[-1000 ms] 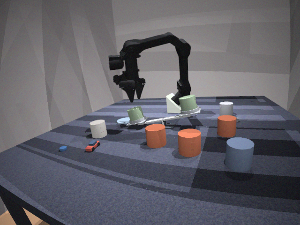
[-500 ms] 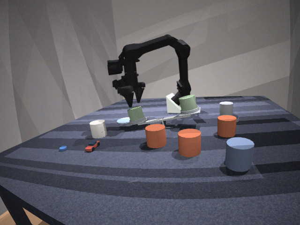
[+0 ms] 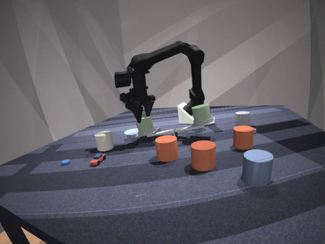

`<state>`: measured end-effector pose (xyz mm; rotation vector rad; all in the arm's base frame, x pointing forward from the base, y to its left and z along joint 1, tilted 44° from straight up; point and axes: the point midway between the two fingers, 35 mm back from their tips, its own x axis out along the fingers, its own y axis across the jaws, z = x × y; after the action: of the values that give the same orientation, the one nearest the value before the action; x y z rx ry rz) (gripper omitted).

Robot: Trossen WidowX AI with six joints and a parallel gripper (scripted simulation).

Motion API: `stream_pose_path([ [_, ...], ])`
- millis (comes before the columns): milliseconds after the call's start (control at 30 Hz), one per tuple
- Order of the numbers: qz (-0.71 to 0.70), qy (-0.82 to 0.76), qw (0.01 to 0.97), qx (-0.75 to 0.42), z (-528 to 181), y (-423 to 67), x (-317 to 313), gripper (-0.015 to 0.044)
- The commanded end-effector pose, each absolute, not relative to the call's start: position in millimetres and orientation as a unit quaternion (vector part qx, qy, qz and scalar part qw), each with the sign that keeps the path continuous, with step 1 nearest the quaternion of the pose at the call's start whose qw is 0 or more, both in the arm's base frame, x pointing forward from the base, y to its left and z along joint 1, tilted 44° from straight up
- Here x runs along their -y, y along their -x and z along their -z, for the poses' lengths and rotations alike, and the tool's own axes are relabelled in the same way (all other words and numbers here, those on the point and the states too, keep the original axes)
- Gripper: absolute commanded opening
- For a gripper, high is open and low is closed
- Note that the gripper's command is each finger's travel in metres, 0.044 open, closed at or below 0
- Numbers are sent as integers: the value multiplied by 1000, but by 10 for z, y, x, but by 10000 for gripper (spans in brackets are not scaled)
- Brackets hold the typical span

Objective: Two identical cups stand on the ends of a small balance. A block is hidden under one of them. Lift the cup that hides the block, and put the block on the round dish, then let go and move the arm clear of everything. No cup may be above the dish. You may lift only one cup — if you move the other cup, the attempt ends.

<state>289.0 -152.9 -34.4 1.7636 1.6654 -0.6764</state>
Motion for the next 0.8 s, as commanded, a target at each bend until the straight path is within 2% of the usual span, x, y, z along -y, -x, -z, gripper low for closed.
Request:
stream_pose_path([
  [0,256,-669,304,-628,393,-2896,1480,440],
  [700,255,-669,303,-628,610,-2907,1256,440],
  [767,255,-669,303,-628,610,-2907,1256,387],
])
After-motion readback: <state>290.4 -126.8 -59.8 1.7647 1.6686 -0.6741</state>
